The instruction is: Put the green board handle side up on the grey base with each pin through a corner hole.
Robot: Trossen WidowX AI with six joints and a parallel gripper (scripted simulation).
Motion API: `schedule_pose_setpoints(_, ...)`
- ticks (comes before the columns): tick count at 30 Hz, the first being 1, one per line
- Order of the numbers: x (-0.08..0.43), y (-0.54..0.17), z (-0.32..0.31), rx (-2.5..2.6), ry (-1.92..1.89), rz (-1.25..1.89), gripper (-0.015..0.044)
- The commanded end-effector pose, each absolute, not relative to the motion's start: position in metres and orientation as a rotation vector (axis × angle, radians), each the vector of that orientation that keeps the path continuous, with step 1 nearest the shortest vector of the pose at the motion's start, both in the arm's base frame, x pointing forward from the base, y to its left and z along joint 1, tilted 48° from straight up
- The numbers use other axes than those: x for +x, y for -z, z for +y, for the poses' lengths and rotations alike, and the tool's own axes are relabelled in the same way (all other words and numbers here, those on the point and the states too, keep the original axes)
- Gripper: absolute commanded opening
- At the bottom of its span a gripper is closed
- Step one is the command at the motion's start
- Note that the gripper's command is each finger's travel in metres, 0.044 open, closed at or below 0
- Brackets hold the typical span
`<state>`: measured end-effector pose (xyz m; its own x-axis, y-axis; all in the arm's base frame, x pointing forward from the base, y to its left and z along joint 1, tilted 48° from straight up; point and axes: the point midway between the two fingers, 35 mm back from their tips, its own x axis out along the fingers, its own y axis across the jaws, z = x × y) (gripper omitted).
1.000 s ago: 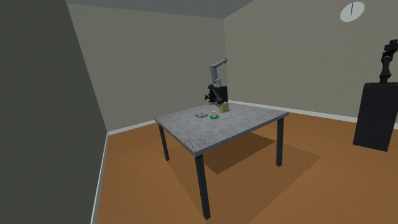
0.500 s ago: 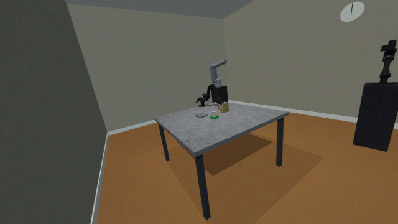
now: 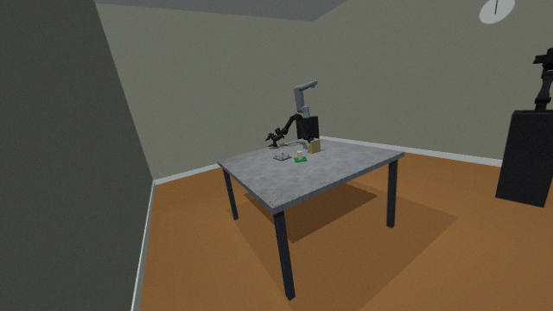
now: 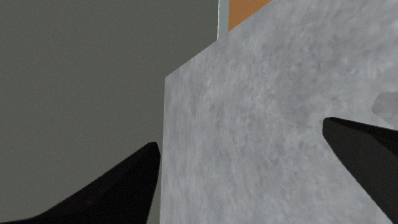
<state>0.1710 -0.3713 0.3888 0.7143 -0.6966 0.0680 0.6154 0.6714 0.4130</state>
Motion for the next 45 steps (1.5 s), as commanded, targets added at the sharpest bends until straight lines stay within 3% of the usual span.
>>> schedule_pose_setpoints(1,0.214,-0.354,-0.371,0.523,0.725,-0.148,0.044)
schedule_pose_setpoints(13,0.34,-0.222,-0.299,0.912,0.683,0.271,0.044)
schedule_pose_setpoints(23,0.387,-0.114,-0.186,1.026,0.785,0.729,0.044)
schedule_pose_setpoints(36,0.341,-0.01,-0.014,0.598,1.052,1.28,0.044)
schedule_pose_setpoints(45,0.275,0.013,0.066,-0.032,1.161,1.311,0.044)
